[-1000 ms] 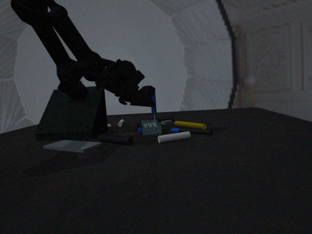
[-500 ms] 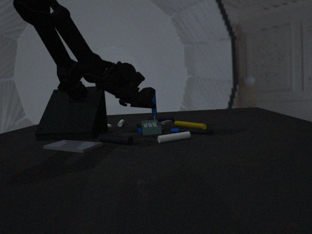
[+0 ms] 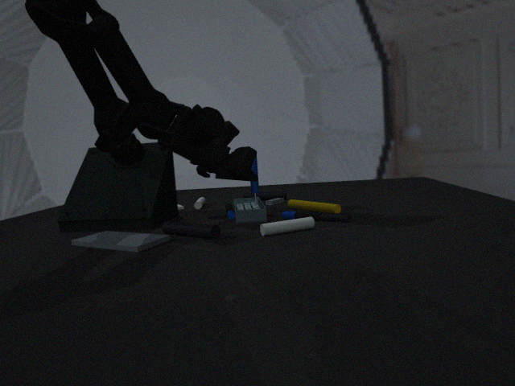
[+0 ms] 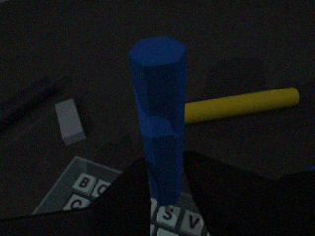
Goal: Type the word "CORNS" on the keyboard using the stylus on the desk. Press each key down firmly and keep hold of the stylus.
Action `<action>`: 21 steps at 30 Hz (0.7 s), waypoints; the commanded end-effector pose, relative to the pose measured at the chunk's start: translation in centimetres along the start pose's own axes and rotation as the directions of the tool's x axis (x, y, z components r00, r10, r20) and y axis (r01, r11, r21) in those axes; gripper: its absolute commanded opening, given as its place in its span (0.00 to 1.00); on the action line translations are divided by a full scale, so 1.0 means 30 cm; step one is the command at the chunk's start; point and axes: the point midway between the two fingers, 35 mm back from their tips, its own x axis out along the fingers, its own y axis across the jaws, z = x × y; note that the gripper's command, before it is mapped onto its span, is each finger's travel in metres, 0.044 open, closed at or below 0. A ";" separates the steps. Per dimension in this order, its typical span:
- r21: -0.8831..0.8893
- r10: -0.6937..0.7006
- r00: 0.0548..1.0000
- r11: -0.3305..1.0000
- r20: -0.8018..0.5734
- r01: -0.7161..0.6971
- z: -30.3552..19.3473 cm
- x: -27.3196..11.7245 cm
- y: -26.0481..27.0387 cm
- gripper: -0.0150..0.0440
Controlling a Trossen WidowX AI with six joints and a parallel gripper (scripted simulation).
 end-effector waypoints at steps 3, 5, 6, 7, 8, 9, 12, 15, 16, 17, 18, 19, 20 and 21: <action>-0.002 0.009 1.000 1.000 0.000 -0.009 -0.009 0.008 0.007 0.39; -0.002 0.009 1.000 1.000 0.000 -0.009 -0.012 0.009 0.007 0.39; -0.002 0.009 1.000 1.000 0.000 -0.009 -0.013 0.010 0.007 0.39; -0.002 0.009 1.000 1.000 0.000 -0.009 -0.015 0.011 0.007 0.39; -0.002 0.009 1.000 1.000 0.000 -0.009 -0.016 0.011 0.007 0.39; -0.002 0.009 1.000 1.000 0.000 -0.009 -0.017 0.012 0.007 0.39; -0.002 0.009 1.000 1.000 0.000 -0.009 -0.020 0.014 0.007 0.39; -0.002 0.009 1.000 1.000 0.000 -0.009 -0.024 0.016 0.007 0.39; -0.002 0.009 1.000 1.000 0.000 -0.009 -0.025 0.016 0.007 0.39; -0.002 0.009 1.000 1.000 0.000 -0.009 -0.026 0.017 0.007 0.39; -0.002 0.009 1.000 1.000 0.000 -0.009 -0.027 0.018 0.007 0.39; -0.002 0.009 1.000 1.000 0.000 -0.009 -0.029 0.018 0.007 0.39; -0.002 0.009 1.000 1.000 0.000 -0.009 -0.028 0.018 0.007 0.39; -0.002 0.009 1.000 1.000 0.000 -0.009 -0.025 0.017 0.007 0.39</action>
